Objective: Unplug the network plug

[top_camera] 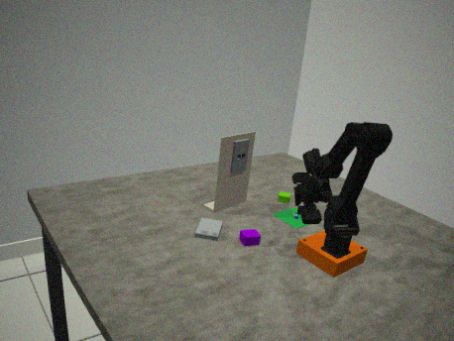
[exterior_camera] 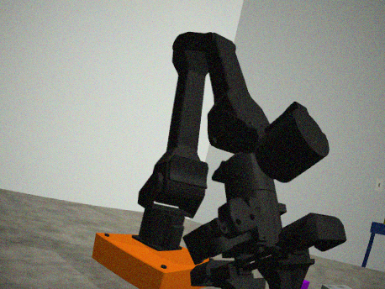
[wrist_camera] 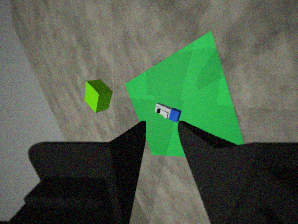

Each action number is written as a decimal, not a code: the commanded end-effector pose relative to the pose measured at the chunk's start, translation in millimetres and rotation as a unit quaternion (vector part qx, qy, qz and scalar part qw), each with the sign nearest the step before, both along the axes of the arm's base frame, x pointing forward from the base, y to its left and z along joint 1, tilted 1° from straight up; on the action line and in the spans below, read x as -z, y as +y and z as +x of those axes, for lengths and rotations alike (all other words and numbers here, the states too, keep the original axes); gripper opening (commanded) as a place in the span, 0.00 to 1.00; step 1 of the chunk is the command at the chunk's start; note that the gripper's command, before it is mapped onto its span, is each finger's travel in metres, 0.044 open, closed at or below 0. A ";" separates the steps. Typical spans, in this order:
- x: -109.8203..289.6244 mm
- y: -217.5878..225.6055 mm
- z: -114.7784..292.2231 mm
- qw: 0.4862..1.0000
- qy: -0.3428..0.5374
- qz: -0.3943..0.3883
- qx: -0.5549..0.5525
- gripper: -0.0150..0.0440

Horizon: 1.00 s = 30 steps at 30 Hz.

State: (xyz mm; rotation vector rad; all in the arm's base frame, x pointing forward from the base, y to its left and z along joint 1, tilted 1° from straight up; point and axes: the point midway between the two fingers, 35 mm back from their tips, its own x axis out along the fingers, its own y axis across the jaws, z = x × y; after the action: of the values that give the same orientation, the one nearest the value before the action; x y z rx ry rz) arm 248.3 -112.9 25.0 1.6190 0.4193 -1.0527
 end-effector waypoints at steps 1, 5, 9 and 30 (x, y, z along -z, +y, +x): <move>-4.5 0.2 -1.2 1.000 -0.004 -0.002 0.001 0.52; -6.8 0.9 -3.1 1.000 -0.003 -0.001 0.001 0.52; -8.9 1.2 -3.9 1.000 -0.003 -0.001 0.001 0.52; -41.8 0.1 -1.7 1.000 -0.003 -0.001 0.002 0.52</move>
State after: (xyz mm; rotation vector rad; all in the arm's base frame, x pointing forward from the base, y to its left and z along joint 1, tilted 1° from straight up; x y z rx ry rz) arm 245.5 -112.1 58.9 1.6193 0.4226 -1.0577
